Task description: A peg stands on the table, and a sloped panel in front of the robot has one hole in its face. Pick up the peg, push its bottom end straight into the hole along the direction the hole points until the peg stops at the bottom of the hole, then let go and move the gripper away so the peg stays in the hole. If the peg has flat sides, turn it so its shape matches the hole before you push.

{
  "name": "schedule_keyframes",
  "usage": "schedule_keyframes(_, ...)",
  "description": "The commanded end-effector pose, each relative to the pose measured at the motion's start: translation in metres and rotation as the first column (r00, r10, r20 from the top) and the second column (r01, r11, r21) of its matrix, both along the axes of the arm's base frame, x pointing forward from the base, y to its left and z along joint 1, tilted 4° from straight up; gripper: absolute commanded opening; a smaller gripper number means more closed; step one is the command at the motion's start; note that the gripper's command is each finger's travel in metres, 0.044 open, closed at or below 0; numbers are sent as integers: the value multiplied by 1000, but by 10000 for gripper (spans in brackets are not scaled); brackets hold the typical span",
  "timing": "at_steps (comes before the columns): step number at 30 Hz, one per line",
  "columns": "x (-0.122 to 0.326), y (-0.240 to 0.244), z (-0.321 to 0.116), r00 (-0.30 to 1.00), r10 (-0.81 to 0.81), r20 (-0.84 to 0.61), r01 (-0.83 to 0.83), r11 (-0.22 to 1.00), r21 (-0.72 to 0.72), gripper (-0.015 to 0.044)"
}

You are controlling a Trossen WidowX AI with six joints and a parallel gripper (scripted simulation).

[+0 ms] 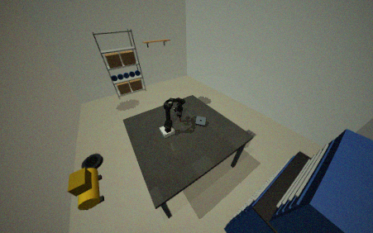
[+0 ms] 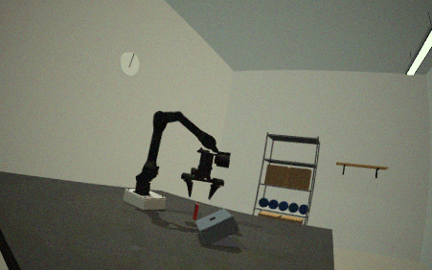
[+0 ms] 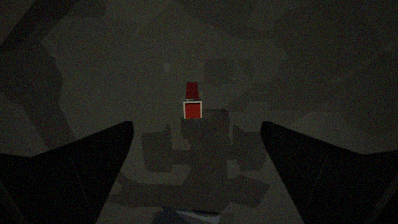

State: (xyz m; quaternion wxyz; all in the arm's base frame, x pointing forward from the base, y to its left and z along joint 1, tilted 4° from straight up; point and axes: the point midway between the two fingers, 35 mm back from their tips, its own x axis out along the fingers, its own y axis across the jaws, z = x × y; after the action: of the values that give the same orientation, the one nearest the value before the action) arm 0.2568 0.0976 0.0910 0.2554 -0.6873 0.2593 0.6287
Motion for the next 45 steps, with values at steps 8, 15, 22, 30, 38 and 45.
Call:
schedule_keyframes(8,-3,0,-7,999,32,-4,-32,999,-12,440)
schedule_keyframes(15,-2,0,-18,999,32,-4,-32,999,-12,440)
schedule_keyframes(22,-1,-1,-30,999,32,-4,-32,999,-12,440)
schedule_keyframes(30,0,-1,-43,999,32,-4,-32,999,-12,440)
schedule_keyframes(38,0,-2,-56,999,32,-5,-32,999,-12,440)
schedule_keyframes(45,0,-3,-64,999,32,-5,-32,999,-13,440)
